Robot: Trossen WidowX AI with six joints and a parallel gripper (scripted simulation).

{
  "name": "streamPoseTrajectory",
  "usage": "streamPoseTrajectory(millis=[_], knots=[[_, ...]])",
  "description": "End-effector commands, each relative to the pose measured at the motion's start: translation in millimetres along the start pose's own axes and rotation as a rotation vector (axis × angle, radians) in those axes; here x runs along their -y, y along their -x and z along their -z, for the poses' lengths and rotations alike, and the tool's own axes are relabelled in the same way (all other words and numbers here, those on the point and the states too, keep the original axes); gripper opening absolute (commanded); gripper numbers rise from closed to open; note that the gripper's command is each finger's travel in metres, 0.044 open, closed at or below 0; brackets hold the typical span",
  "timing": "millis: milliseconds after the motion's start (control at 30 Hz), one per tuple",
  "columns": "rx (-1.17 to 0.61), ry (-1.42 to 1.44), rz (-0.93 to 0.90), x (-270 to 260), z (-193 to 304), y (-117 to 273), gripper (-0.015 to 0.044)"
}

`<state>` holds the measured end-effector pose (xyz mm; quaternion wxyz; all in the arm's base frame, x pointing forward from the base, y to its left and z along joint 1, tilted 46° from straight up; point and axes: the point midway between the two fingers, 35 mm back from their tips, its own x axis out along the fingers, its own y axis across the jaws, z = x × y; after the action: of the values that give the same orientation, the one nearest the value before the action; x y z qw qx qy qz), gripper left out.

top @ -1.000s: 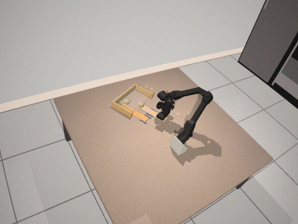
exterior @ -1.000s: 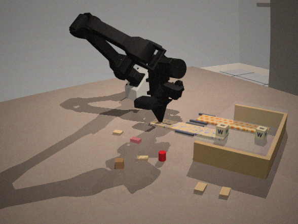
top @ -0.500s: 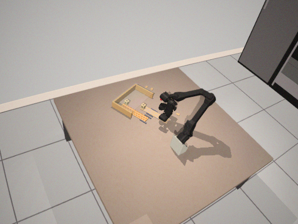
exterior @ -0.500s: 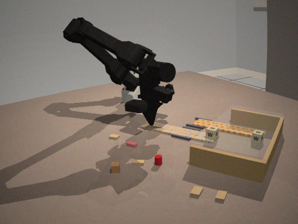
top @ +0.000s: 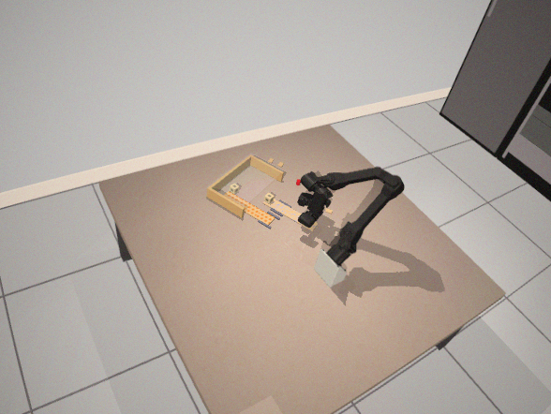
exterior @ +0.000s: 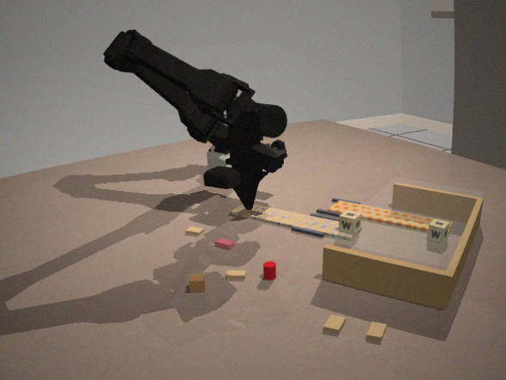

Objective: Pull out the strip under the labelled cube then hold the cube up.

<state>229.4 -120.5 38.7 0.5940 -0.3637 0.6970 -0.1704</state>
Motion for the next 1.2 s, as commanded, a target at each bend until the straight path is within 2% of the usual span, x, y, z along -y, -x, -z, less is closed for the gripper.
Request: streamPoseTrajectory(millis=[0, 1167], knots=[[-0.036, 0.013, -0.001, -2.1, 15.5, -6.0, 0.0000], [-0.036, 0.013, -0.001, -2.2, 22.0, -5.8, 0.0000]])
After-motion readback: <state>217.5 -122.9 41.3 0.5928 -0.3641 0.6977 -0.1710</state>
